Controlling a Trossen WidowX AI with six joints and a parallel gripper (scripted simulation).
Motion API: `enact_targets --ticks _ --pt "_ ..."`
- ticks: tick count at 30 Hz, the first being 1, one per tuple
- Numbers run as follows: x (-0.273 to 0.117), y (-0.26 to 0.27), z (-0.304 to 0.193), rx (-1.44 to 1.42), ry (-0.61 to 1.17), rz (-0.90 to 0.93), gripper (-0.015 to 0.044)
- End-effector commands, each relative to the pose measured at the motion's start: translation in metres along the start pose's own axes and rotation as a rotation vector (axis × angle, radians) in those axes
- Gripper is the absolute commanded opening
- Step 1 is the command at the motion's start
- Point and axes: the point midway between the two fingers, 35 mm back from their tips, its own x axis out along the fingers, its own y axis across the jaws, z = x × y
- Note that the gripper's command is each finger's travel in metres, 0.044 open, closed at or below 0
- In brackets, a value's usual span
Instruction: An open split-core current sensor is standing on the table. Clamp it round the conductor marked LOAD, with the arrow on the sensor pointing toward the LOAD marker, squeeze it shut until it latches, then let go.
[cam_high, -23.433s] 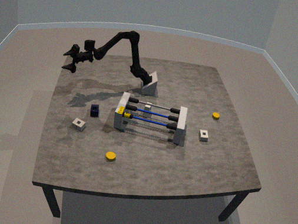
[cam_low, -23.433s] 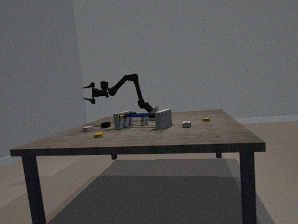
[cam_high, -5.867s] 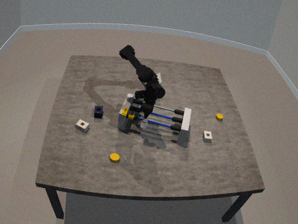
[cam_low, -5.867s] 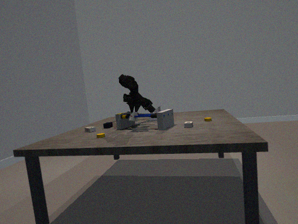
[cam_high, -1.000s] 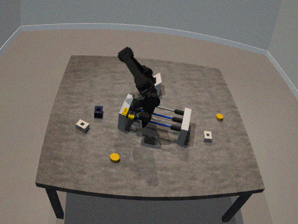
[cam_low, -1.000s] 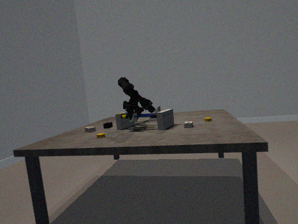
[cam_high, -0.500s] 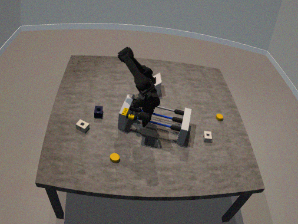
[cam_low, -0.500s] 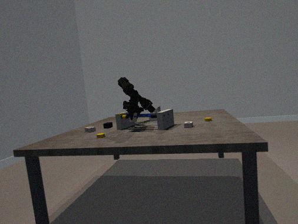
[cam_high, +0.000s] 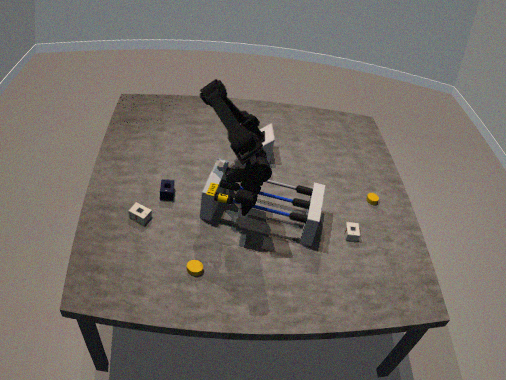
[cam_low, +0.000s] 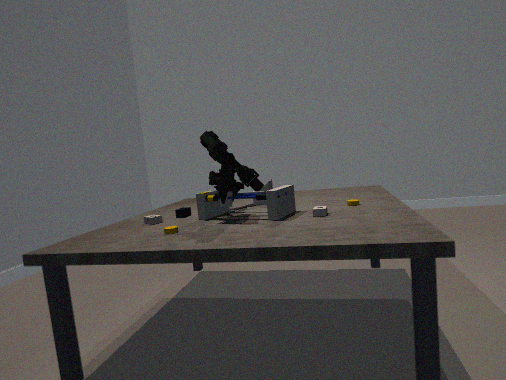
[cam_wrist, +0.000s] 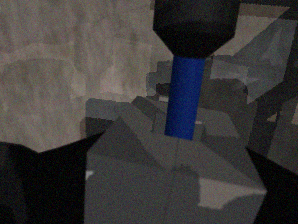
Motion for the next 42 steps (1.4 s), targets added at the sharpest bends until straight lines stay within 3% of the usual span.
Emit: enact_targets --ticks 1,13,26,36,42 --pt "0.0000 0.0000 -0.0002 0.000 0.000 0.000 0.0000" --pt "-0.0002 0.0005 0.0003 0.001 0.001 -0.172 0.0000" --pt "0.0061 -0.0014 0.0004 -0.001 -0.001 -0.173 0.0000" --pt "0.0011 0.0000 -0.0002 -0.002 0.001 -0.171 0.0257" --pt "0.0011 0.0000 -0.0002 -0.002 0.001 -0.171 0.0257"
